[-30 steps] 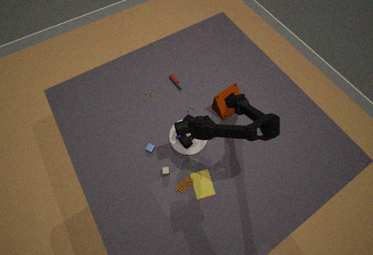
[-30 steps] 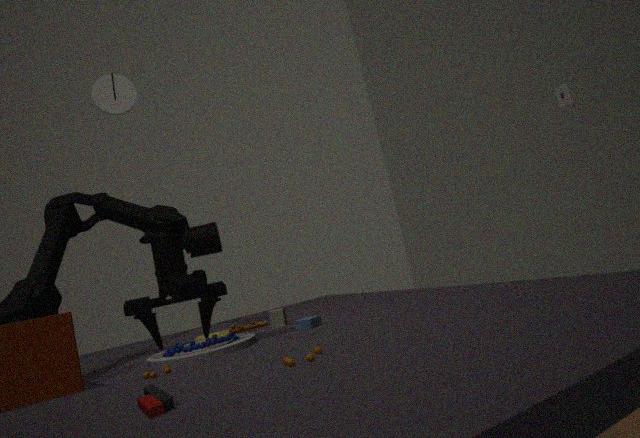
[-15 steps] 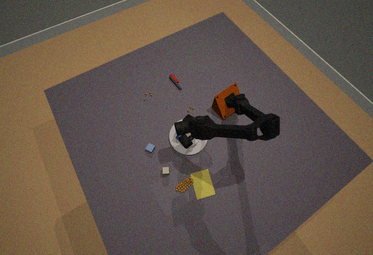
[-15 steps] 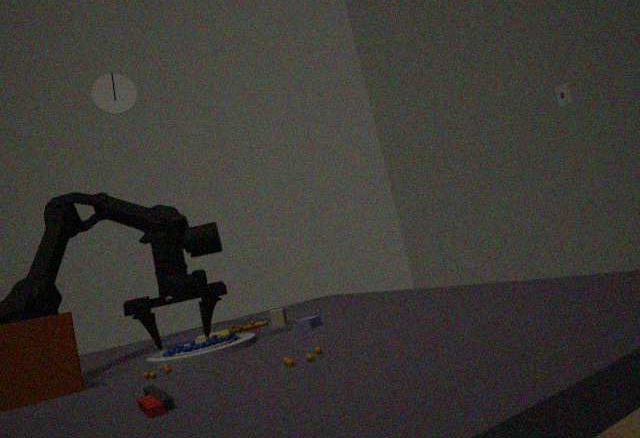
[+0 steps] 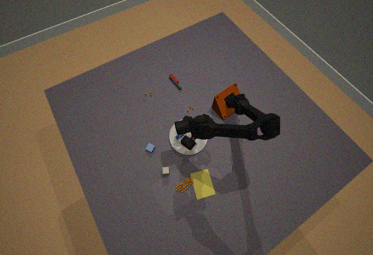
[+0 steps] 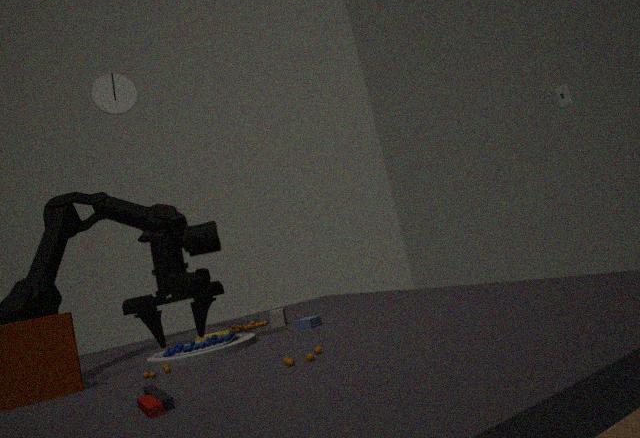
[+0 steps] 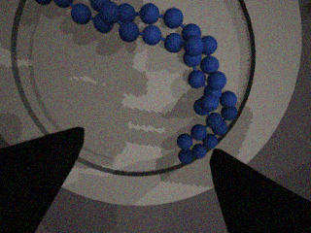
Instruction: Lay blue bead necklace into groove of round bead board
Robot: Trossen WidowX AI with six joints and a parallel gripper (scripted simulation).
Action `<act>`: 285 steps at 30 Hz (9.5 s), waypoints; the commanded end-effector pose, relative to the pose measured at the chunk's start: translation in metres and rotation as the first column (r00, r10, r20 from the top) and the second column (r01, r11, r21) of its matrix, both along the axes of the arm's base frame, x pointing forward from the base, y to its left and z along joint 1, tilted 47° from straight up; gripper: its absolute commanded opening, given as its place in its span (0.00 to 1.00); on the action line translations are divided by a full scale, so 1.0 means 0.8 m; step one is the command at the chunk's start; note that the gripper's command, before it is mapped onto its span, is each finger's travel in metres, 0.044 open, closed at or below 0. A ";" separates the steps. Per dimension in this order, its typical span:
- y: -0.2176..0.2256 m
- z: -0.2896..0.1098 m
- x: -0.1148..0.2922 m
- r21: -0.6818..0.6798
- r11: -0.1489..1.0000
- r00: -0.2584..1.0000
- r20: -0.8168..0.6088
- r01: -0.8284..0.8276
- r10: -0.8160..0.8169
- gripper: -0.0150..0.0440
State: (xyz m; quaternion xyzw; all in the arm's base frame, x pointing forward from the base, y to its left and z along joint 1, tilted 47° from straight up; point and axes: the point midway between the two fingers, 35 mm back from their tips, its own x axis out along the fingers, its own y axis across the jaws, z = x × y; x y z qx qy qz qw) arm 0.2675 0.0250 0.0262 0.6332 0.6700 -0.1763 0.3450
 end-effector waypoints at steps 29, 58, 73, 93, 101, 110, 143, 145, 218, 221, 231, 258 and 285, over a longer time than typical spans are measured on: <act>-0.024 0.026 -0.034 -0.738 0.335 -0.405 0.624 -0.586 0.668 0.68; -0.009 0.012 -0.034 -0.763 0.310 -0.458 0.605 -0.567 0.652 0.68; 0.000 0.003 -0.033 -0.764 0.308 -0.458 0.603 -0.567 0.653 0.68; 0.010 -0.006 -0.033 -0.766 0.305 -0.462 0.601 -0.566 0.652 0.32; 0.010 -0.006 -0.033 -0.766 0.305 -0.462 0.601 -0.566 0.652 0.25; 0.010 -0.006 -0.033 -0.766 0.305 -0.462 0.601 -0.566 0.652 0.25; 0.007 0.002 -0.015 -0.768 0.305 -0.464 0.599 -0.563 0.652 0.34; 0.007 0.002 -0.015 -0.768 0.305 -0.464 0.599 -0.563 0.652 0.43; 0.013 -0.006 -0.015 -0.719 0.354 -0.366 0.638 -0.598 0.677 0.46; 0.011 -0.003 -0.015 -0.722 0.349 -0.371 0.634 -0.597 0.678 0.37; 0.011 -0.003 -0.015 -0.722 0.349 -0.371 0.634 -0.597 0.678 0.25; 0.005 0.002 -0.016 -0.719 0.354 -0.366 0.638 -0.598 0.678 0.25; 0.025 0.006 -0.022 -0.719 0.355 -0.366 0.639 -0.598 0.677 0.25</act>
